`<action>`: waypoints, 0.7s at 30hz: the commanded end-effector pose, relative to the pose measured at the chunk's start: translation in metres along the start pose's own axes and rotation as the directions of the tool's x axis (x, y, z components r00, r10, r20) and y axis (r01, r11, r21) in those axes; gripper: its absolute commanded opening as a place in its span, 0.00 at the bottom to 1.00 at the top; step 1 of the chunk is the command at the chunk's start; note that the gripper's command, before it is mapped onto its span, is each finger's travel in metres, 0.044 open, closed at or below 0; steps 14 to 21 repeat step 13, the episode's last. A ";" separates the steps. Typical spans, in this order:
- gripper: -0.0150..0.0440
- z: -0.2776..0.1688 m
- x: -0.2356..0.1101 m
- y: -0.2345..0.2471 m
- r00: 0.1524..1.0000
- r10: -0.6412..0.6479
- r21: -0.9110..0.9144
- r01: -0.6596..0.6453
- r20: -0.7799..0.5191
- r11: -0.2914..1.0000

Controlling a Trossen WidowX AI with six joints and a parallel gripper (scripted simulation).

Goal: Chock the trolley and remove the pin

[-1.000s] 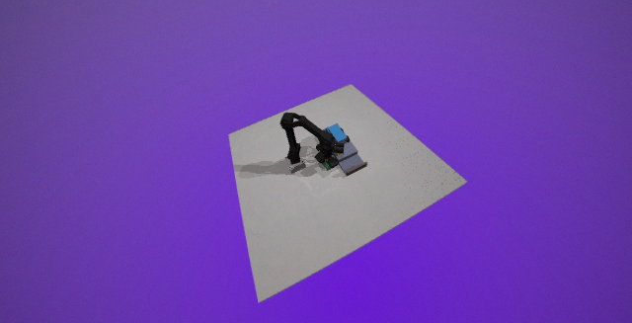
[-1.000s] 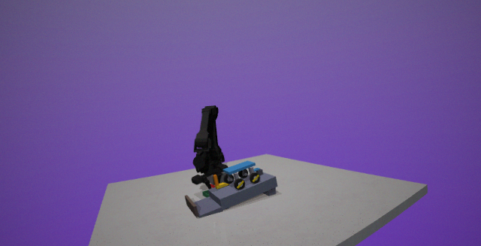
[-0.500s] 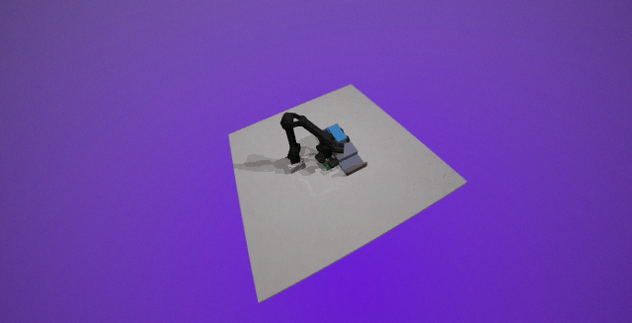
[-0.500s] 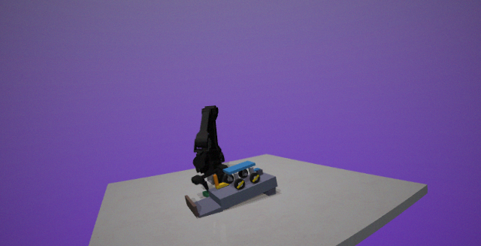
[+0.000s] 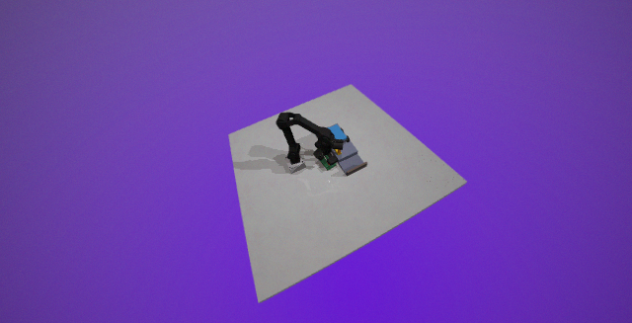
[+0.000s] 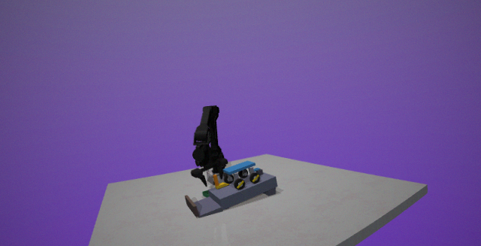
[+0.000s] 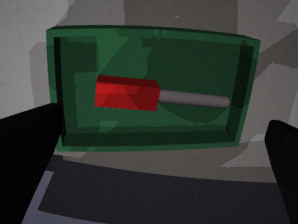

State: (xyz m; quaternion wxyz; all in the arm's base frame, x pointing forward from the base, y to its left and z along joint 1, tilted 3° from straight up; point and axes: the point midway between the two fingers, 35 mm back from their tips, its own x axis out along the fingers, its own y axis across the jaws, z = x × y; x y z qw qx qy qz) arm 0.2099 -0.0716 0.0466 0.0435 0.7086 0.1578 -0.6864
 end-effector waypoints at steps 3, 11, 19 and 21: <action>1.00 -0.002 -0.020 -0.001 1.000 0.009 -0.005 -0.009 -0.005 1.000; 1.00 -0.004 -0.047 -0.003 1.000 0.009 -0.005 -0.009 -0.005 1.000; 1.00 -0.005 -0.053 -0.003 1.000 0.009 -0.005 -0.009 -0.005 1.000; 1.00 -0.005 -0.053 -0.003 1.000 0.009 -0.005 -0.009 -0.005 1.000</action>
